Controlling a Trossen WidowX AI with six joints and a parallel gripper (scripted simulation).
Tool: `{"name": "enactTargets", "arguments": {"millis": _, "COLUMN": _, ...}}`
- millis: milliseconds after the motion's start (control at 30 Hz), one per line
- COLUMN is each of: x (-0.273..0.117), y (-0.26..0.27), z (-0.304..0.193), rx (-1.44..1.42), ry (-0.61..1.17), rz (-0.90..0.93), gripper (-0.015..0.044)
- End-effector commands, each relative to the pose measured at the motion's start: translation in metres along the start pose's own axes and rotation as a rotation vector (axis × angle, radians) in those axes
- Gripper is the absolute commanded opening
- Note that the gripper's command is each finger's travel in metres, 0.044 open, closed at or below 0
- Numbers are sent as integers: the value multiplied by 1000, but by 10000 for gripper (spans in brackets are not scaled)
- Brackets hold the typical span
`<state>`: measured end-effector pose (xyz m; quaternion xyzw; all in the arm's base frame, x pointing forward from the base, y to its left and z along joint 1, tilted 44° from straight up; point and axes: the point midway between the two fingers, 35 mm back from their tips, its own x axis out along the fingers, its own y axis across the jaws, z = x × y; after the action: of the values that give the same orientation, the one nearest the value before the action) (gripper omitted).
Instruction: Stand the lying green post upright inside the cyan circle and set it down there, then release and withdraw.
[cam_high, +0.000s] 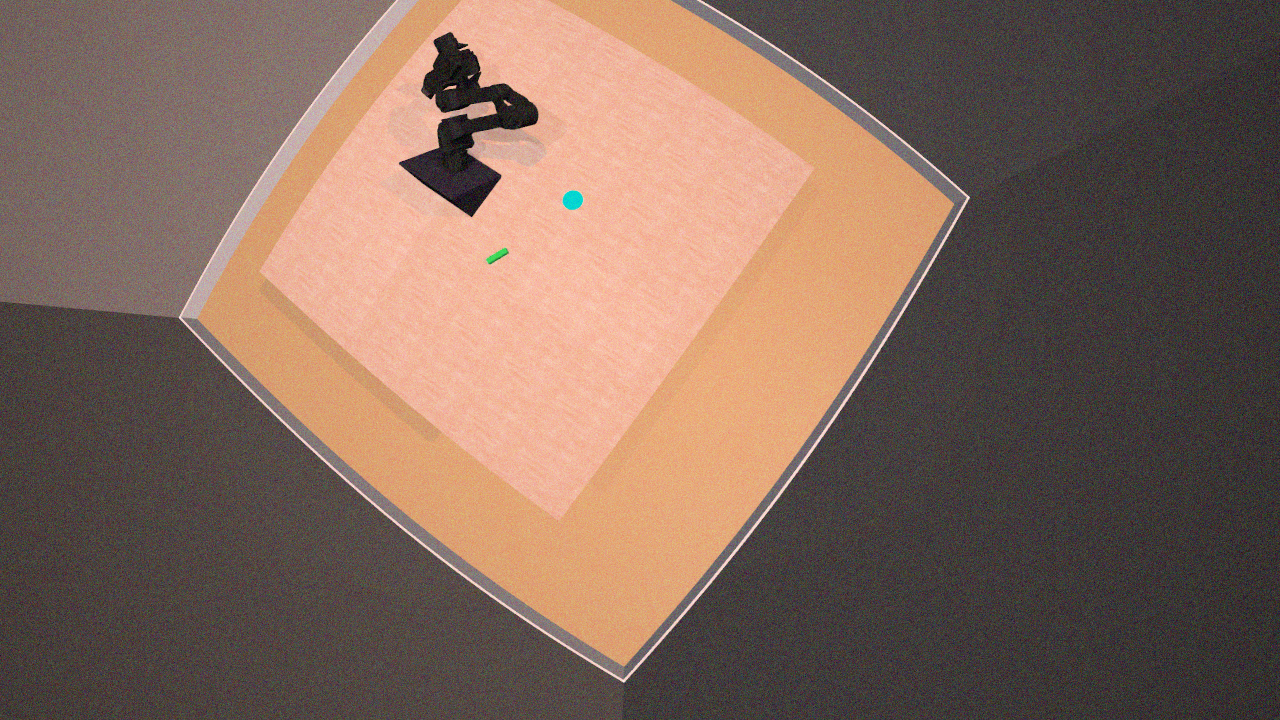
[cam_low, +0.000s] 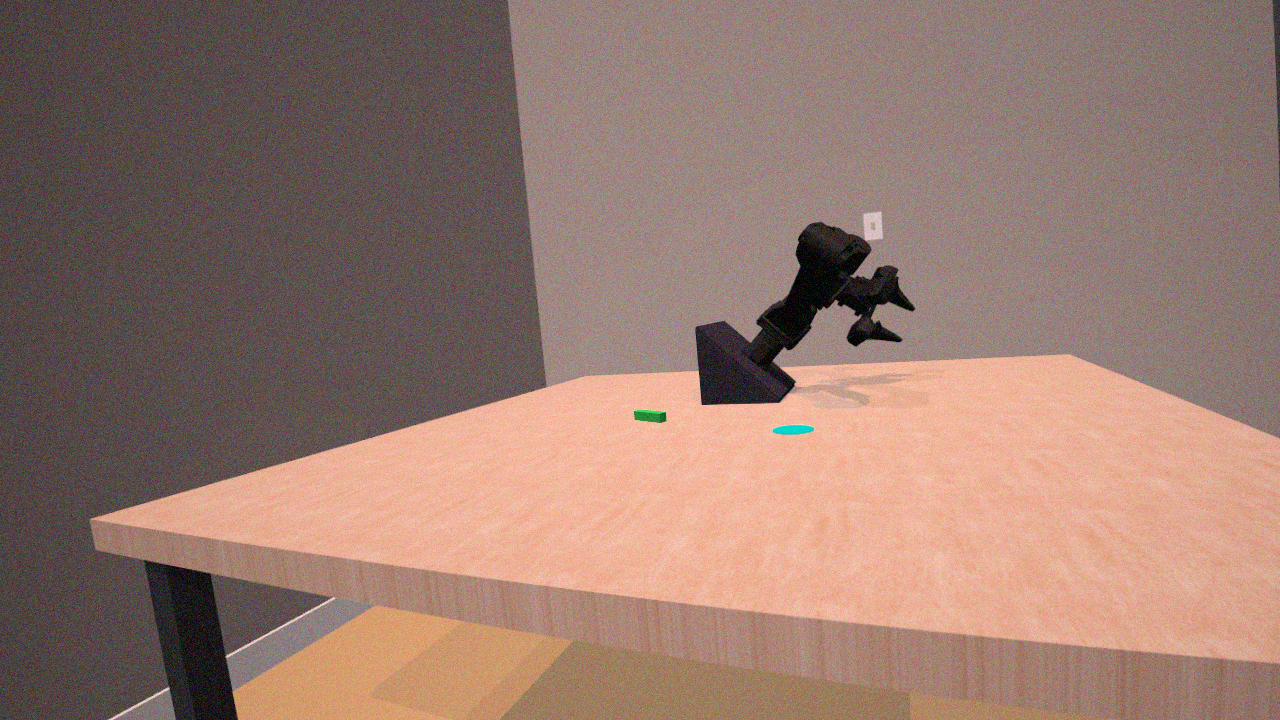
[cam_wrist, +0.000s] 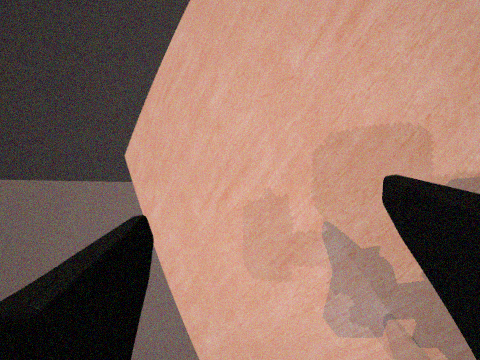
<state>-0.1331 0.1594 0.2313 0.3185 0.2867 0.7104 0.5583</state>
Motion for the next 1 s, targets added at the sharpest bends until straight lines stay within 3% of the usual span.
{"name": "enactTargets", "arguments": {"millis": 0, "x": 0, "y": 0, "z": 0, "rx": -1, "ry": -1, "rz": -1, "gripper": 374}}
{"name": "enactTargets", "arguments": {"millis": 200, "x": 11, "y": -1, "z": 8, "rx": -68, "ry": -43, "rz": -32, "gripper": 233}}
{"name": "enactTargets", "arguments": {"millis": 967, "x": 71, "y": -24, "z": 66, "rx": -449, "ry": -224, "rz": -278, "gripper": 233}}
